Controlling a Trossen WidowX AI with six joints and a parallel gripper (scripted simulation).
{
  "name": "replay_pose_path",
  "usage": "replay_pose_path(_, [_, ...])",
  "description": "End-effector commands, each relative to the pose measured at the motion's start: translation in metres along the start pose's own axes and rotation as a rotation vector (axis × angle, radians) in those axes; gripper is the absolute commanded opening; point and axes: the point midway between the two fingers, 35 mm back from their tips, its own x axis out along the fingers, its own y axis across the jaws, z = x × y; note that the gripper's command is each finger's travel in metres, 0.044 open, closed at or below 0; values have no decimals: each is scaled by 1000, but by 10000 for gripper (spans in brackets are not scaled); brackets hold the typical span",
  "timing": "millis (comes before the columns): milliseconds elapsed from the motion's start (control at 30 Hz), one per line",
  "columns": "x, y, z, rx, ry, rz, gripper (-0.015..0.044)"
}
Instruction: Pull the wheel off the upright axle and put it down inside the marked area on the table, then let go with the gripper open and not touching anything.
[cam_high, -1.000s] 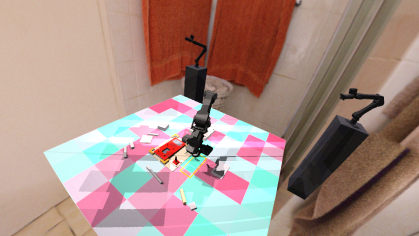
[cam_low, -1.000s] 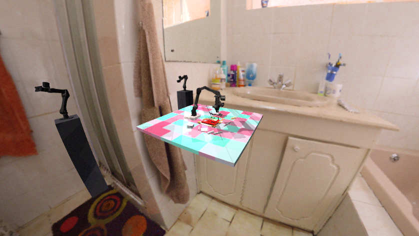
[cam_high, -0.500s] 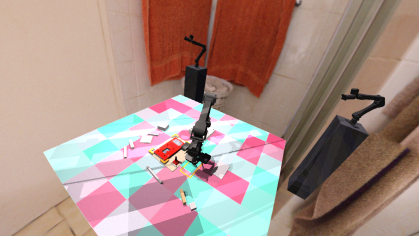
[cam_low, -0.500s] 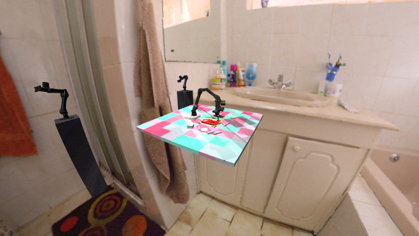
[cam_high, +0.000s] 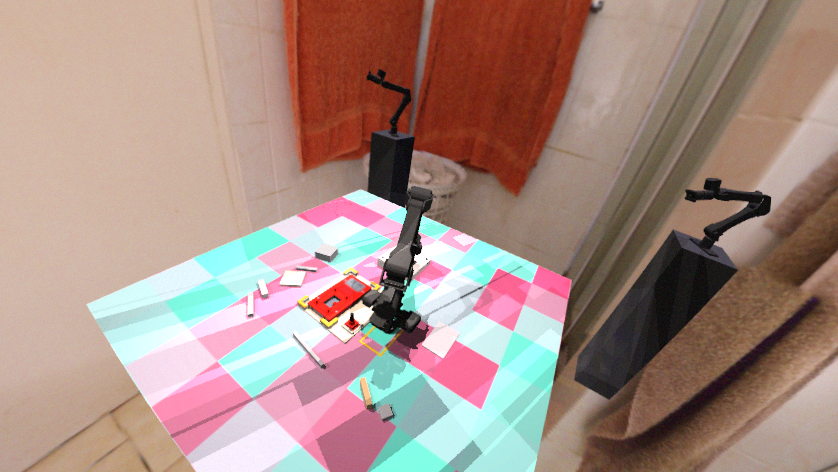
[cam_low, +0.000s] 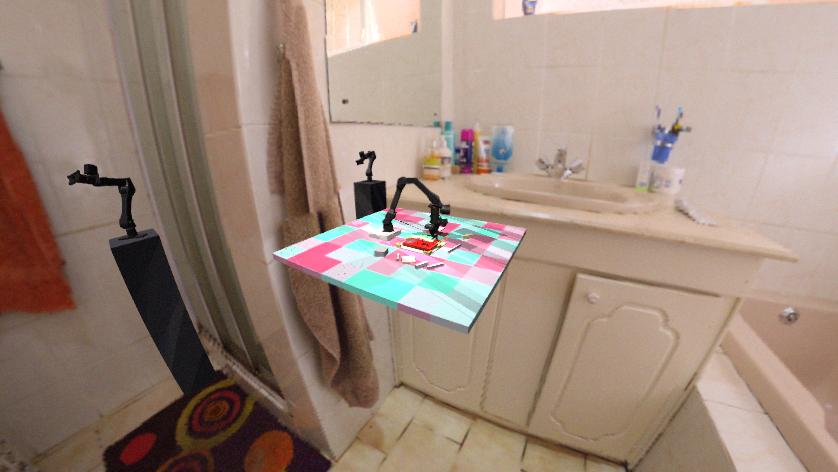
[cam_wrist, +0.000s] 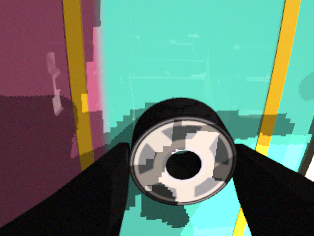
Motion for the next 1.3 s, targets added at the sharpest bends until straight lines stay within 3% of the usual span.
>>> replay_pose_path(0, [0,0,0,0,1,-1,263])
replay_pose_path(67, [-6,0,0,1,1,0,300])
replay_pose_path(267, [-54,0,0,5,-5,4,300])
replay_pose_path(367, [-60,0,0,5,-6,5,300])
replay_pose_path(567, [-76,-13,-28,8,-5,3,440])
replay_pose_path(833, [-105,-35,-80,6,0,2,440])
replay_pose_path(1267, [-106,-36,-81,6,0,2,440])
